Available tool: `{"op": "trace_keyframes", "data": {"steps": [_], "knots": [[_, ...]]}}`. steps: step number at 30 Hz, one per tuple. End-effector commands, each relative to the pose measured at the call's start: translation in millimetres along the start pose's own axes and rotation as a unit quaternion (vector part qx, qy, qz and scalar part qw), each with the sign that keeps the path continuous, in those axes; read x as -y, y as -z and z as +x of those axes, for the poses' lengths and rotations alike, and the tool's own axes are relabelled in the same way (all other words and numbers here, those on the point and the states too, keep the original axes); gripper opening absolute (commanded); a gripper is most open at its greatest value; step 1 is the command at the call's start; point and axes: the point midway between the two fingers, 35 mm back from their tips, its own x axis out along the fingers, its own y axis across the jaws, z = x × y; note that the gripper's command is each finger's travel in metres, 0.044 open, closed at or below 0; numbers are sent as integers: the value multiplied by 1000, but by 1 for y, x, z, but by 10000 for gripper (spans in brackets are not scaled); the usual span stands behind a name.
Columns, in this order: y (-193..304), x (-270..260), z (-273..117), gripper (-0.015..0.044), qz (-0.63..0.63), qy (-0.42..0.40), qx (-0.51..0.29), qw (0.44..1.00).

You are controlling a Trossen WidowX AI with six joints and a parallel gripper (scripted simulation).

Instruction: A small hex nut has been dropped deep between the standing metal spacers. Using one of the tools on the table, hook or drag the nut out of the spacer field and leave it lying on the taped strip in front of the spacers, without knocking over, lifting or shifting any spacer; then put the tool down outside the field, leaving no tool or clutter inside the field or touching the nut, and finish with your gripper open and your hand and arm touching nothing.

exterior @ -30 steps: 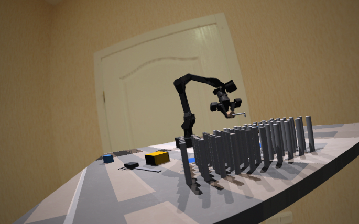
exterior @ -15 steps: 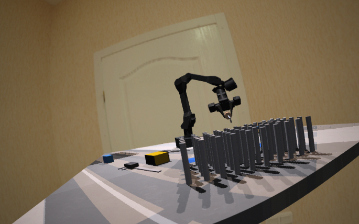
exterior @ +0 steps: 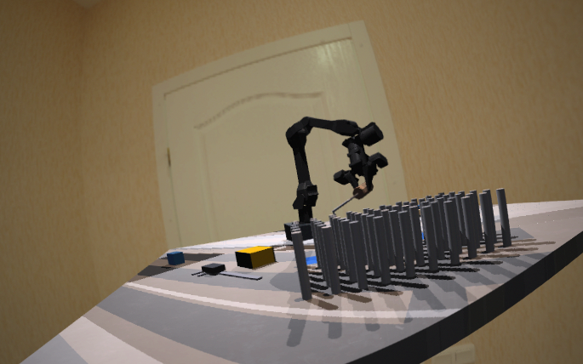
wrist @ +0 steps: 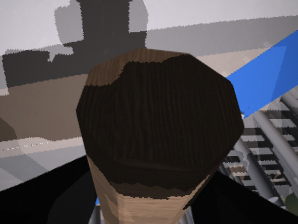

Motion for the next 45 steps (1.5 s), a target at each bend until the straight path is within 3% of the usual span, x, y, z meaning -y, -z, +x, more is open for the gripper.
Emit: {"op": "trace_keyframes", "data": {"steps": [1,24,45], "knots": [[13,1,6,0,68,-13,4,998],[92,-19,33,0,421,-75,6,904],[164,-56,49,0,686,-105,-11,720]]}}
